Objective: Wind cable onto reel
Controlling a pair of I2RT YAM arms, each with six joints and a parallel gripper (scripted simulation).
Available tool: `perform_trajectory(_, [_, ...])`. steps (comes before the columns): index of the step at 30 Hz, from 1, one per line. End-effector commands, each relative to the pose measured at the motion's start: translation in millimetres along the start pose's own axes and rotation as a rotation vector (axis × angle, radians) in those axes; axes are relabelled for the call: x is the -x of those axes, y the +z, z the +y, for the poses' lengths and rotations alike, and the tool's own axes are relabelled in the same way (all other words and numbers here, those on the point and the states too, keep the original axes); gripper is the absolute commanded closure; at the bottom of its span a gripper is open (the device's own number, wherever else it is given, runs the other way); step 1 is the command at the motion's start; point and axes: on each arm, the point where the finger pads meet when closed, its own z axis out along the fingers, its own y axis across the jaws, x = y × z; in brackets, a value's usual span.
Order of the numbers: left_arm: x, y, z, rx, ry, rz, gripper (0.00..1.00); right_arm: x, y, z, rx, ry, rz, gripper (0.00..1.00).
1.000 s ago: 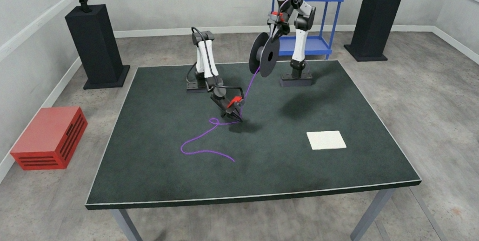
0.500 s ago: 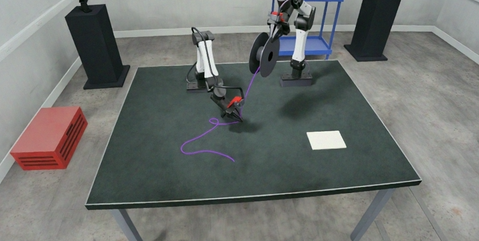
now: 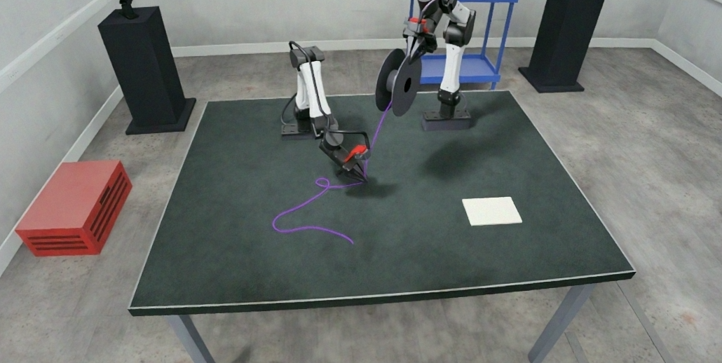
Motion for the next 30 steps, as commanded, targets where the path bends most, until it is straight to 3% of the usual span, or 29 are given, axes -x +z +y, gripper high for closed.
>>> perform_trajectory(1, [21.6, -7.3, 0.4, -0.009, -0.008, -0.076, 1.0, 9.8, -4.3, 2.7, -0.019, -0.015, -0.034, 1.0])
perform_trajectory(30, [21.6, -7.3, 0.4, -0.009, -0.008, -0.076, 1.0, -2.6, 3.5, 64.7, -0.021, -0.017, -0.044, 1.0])
